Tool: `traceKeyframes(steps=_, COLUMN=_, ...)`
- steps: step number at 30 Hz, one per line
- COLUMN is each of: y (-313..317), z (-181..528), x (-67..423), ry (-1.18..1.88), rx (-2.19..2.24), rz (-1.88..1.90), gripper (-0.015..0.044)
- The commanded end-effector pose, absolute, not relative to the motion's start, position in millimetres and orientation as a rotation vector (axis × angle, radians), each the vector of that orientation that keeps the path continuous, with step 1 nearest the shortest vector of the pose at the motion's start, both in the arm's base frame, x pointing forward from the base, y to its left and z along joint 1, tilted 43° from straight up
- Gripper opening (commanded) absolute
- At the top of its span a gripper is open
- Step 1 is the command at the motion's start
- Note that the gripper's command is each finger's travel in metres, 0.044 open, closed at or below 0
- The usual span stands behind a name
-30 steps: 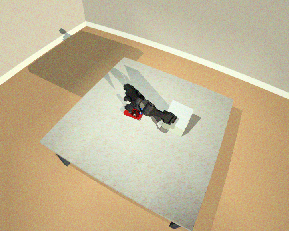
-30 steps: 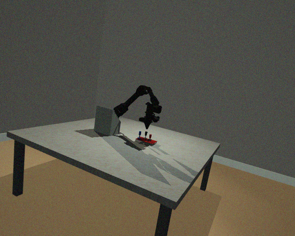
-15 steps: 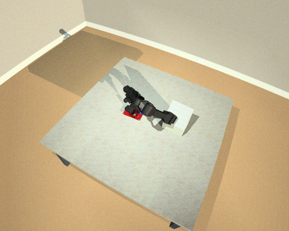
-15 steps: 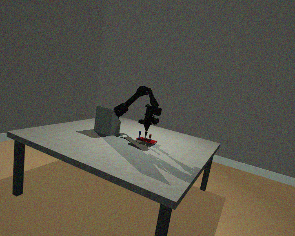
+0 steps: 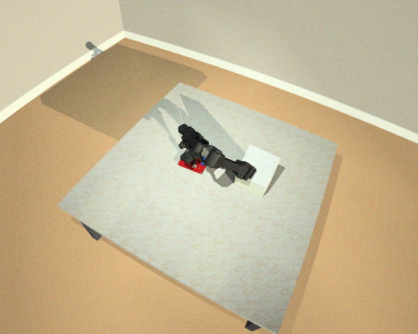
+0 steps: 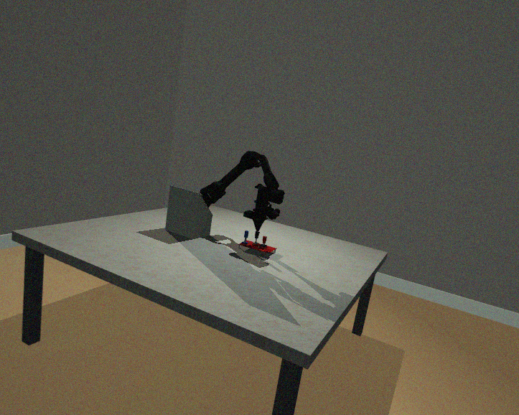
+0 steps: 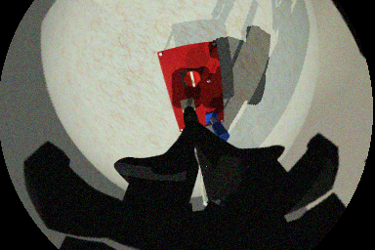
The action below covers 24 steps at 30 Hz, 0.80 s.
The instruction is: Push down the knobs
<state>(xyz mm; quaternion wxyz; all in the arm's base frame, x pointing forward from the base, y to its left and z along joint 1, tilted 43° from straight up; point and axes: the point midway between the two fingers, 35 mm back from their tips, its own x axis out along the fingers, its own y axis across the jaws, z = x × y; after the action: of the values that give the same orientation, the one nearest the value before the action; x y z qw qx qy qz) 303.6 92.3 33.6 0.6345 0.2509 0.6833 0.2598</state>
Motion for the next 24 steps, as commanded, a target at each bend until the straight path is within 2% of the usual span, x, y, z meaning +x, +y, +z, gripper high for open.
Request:
traceKeyframes(steps=1, y=93.6, z=32.7, x=303.4, ry=1.563, rx=0.58, rz=0.594, gripper=0.0)
traceKeyframes(steps=24, y=94.9, z=31.4, x=303.3, ry=1.563, rx=0.58, rz=0.594, gripper=0.0)
